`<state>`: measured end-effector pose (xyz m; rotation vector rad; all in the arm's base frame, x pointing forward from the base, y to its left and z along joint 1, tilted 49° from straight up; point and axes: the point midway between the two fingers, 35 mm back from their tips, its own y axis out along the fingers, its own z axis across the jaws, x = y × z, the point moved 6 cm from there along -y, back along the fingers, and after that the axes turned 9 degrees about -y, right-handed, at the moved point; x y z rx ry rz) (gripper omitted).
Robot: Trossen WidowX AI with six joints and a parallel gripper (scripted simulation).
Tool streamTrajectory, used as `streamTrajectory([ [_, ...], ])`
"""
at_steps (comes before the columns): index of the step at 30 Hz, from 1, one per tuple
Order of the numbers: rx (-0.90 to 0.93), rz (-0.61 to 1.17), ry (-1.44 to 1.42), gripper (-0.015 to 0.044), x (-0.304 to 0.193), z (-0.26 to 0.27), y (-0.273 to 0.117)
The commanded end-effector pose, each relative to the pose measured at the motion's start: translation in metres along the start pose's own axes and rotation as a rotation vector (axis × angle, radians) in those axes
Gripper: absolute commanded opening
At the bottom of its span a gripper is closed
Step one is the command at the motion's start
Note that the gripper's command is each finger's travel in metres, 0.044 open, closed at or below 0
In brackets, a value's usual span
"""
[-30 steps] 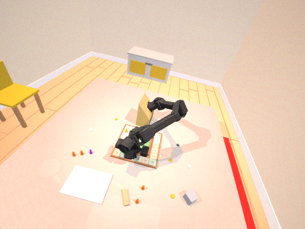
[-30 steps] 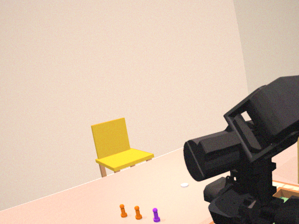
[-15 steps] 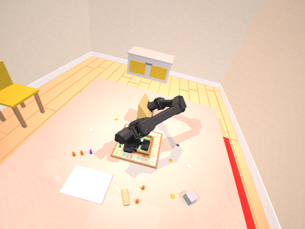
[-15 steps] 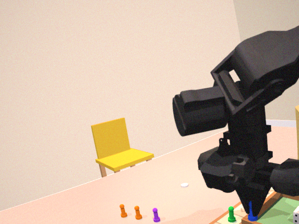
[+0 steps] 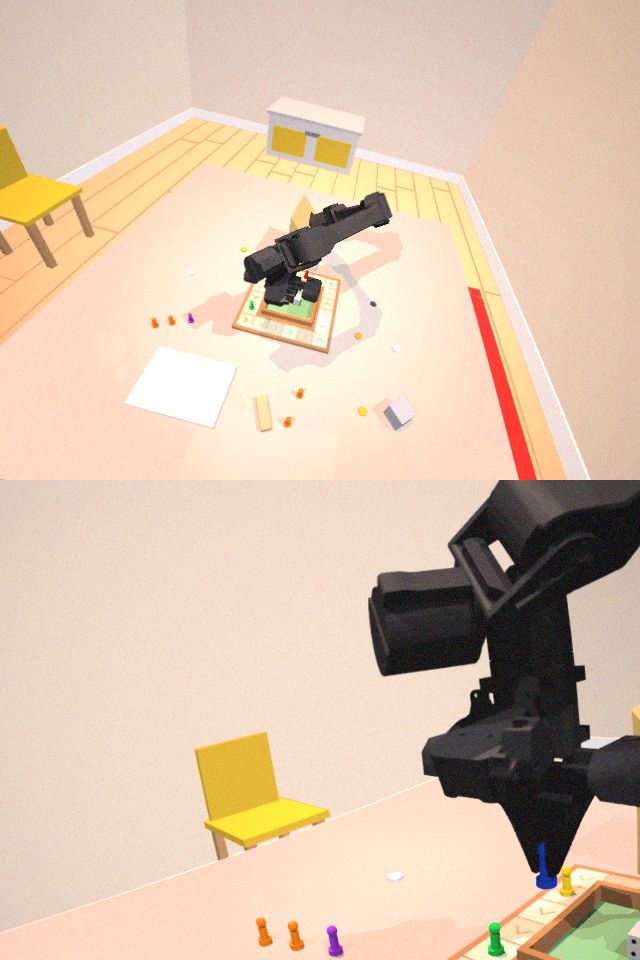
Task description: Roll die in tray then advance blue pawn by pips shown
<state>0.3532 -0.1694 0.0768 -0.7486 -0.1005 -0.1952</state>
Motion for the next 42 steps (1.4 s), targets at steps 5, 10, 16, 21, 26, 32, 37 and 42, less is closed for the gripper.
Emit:
streamTrajectory([
  [5, 0.008, 0.012, -0.002, 0.0000, 0.005, 0.025, 0.041],
  [10, 0.015, 0.012, -0.002, 0.0000, 0.005, 0.041, 0.065],
  [16, 0.016, 0.012, -0.003, 0.0000, 0.005, 0.043, 0.074],
  [21, 0.017, 0.012, -0.003, 0.0000, 0.005, 0.044, 0.096],
  [26, 0.018, 0.012, -0.003, 0.0000, 0.004, 0.044, 0.103],
  [32, 0.018, 0.012, -0.003, 0.0000, 0.004, 0.044, 0.108],
  [37, 0.018, 0.011, -0.002, 0.0000, 0.004, 0.044, 0.116],
  [42, 0.013, 0.004, -0.011, 0.0052, 0.006, 0.045, 0.114],
])
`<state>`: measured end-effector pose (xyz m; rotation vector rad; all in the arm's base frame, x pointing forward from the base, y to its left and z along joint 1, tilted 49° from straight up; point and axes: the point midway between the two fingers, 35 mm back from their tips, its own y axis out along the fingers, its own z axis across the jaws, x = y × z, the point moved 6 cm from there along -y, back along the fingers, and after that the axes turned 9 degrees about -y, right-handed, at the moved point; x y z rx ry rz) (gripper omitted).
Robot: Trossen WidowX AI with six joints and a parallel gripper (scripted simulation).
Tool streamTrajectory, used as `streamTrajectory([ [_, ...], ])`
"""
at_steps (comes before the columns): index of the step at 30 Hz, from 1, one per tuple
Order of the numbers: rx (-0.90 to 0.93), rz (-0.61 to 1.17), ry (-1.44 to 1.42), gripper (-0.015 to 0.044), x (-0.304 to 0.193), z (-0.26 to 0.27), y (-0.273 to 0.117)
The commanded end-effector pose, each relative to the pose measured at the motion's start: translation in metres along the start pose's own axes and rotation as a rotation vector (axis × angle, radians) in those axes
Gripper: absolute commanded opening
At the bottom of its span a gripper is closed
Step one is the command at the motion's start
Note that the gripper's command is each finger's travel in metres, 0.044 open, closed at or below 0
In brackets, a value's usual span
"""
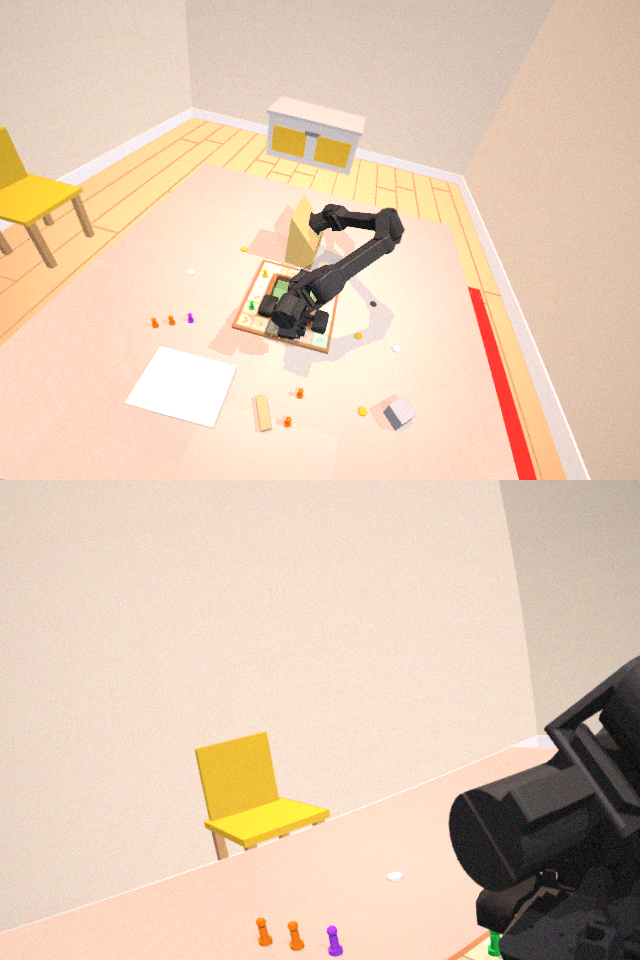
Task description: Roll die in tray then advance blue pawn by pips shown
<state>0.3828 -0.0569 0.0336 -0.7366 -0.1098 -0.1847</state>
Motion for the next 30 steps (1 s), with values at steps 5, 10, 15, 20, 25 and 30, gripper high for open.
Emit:
streamTrajectory([
  [5, -0.001, -0.002, -0.001, 0.0184, 0.000, 0.000, -0.001],
  [10, -0.001, 0.002, 0.004, 0.0315, 0.001, -0.001, -0.026],
  [15, 0.003, 0.006, 0.008, 0.0440, 0.001, -0.001, -0.051],
  [20, -0.023, 0.004, 0.008, 0.0440, -0.036, -0.012, -0.078],
  [25, -0.042, 0.012, 0.003, 0.0440, -0.116, -0.018, -0.118],
  [30, -0.047, 0.003, 0.003, 0.0440, -0.126, -0.020, -0.124],
])
